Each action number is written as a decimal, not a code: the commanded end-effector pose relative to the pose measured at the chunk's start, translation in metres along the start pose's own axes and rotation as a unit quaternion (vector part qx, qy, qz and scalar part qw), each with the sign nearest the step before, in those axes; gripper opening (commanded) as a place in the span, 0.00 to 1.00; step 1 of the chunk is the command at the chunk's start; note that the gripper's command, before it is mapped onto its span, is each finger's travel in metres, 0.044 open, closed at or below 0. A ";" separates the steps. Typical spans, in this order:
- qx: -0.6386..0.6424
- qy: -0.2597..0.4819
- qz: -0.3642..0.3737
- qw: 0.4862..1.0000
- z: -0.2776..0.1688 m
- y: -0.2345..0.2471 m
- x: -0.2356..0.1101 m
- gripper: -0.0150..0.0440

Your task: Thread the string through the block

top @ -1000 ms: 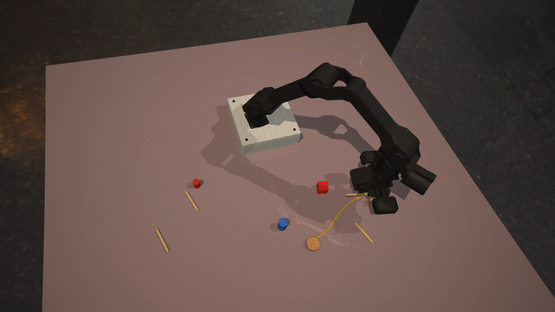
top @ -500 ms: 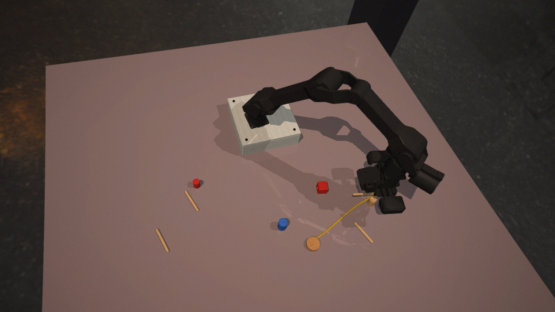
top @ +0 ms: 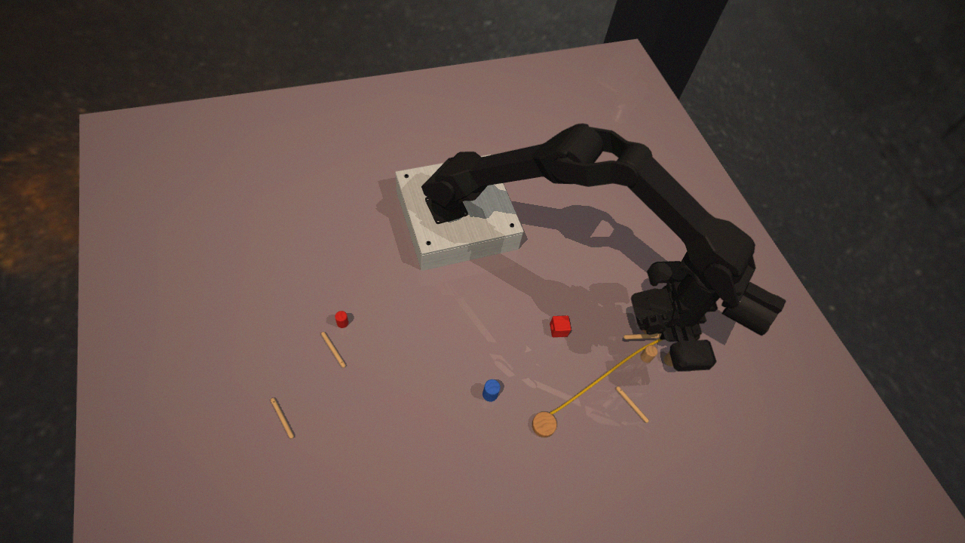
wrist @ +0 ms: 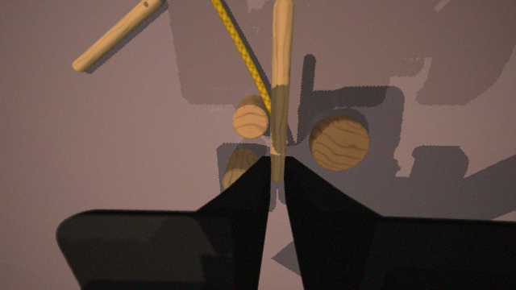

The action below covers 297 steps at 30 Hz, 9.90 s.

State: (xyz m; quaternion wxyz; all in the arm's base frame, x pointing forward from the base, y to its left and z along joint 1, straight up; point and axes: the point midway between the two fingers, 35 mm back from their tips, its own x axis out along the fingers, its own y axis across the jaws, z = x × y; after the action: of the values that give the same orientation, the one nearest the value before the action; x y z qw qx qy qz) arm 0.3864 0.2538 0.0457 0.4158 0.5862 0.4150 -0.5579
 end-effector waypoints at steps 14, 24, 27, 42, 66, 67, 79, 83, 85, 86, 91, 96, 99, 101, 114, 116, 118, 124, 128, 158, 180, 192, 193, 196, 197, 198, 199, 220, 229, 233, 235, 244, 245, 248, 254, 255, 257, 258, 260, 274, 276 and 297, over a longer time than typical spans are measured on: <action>0.000 0.006 0.000 1.000 -0.006 -0.007 0.005 0.25; 0.000 0.006 0.000 1.000 -0.003 -0.014 0.013 0.25; 0.000 0.006 -0.001 1.000 -0.002 -0.017 0.015 0.25; 0.000 0.005 -0.001 1.000 0.005 -0.029 0.028 0.25; -0.001 0.003 -0.002 1.000 0.017 -0.047 0.045 0.25; -0.001 0.003 -0.002 1.000 0.018 -0.047 0.045 0.25; 0.000 0.003 -0.002 1.000 0.031 -0.046 0.045 0.25; 0.000 0.002 -0.002 1.000 0.037 -0.046 0.045 0.25; 0.000 0.002 -0.002 1.000 0.039 -0.045 0.045 0.25; 0.000 0.002 -0.002 1.000 0.041 -0.045 0.045 0.25; 0.000 0.002 -0.002 1.000 0.047 -0.045 0.045 0.25; 0.000 0.002 -0.002 1.000 0.054 -0.045 0.045 0.25; 0.000 0.002 -0.002 1.000 0.058 -0.045 0.045 0.25; 0.000 0.002 -0.002 1.000 0.060 -0.045 0.045 0.25; 0.000 0.002 -0.002 1.000 0.078 -0.047 0.045 0.25; 0.000 0.003 -0.002 1.000 0.080 -0.047 0.045 0.25; 0.000 0.003 -0.002 1.000 0.082 -0.047 0.045 0.25; 0.000 0.004 -0.002 1.000 0.083 -0.047 0.045 0.25; 0.000 0.003 -0.002 1.000 0.087 -0.047 0.045 0.25; 0.000 0.001 -0.002 1.000 0.128 -0.047 0.045 0.25; 0.001 -0.002 -0.002 1.000 0.135 -0.045 -0.010 0.46; -0.118 0.001 0.003 0.993 0.139 -0.044 -0.030 0.46; -0.166 0.001 0.003 0.986 0.141 -0.044 -0.030 0.46; -0.305 -0.001 0.003 0.952 0.146 -0.044 -0.031 0.46; -0.350 -0.001 0.002 0.937 0.148 -0.044 -0.031 0.46; -0.394 -0.001 0.002 0.919 0.150 -0.044 -0.031 0.46; -0.437 -0.002 0.002 0.899 0.152 -0.044 -0.031 0.46; -0.915 -0.003 -0.006 0.405 0.179 -0.045 -0.032 0.46; -0.984 -0.001 -0.008 0.179 0.187 -0.046 -0.032 0.46; -0.997 0.001 -0.009 0.075 0.190 -0.046 -0.032 0.46; -1.000 0.001 -0.009 0.022 0.192 -0.046 -0.032 0.46; -1.000 0.001 -0.009 -0.003 0.192 -0.046 -0.032 0.46; -1.000 0.001 -0.009 -0.003 0.192 -0.046 -0.032 0.46; -1.000 0.001 -0.009 -0.003 0.192 -0.046 -0.032 0.46; -1.000 0.001 -0.009 -0.003 0.192 -0.046 -0.032 0.46; -1.000 0.001 -0.009 -0.003 0.192 -0.046 -0.032 0.46; -1.000 0.001 -0.009 -0.003 0.192 -0.046 -0.030 0.46; -1.000 0.001 -0.009 -0.003 0.192 -0.046 -0.029 0.46; -1.000 0.001 -0.009 -0.003 0.192 -0.046 -0.026 0.46; -1.000 0.001 -0.009 -0.003 0.191 -0.044 -0.003 0.46; -1.000 0.001 -0.009 -0.003 0.191 -0.044 0.000 0.46; -1.000 0.002 -0.009 -0.003 0.193 -0.045 0.035 0.46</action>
State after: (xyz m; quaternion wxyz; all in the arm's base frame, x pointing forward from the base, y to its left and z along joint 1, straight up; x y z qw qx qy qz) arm 0.2867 0.0871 0.0106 -0.5824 0.4192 -0.5603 -0.4138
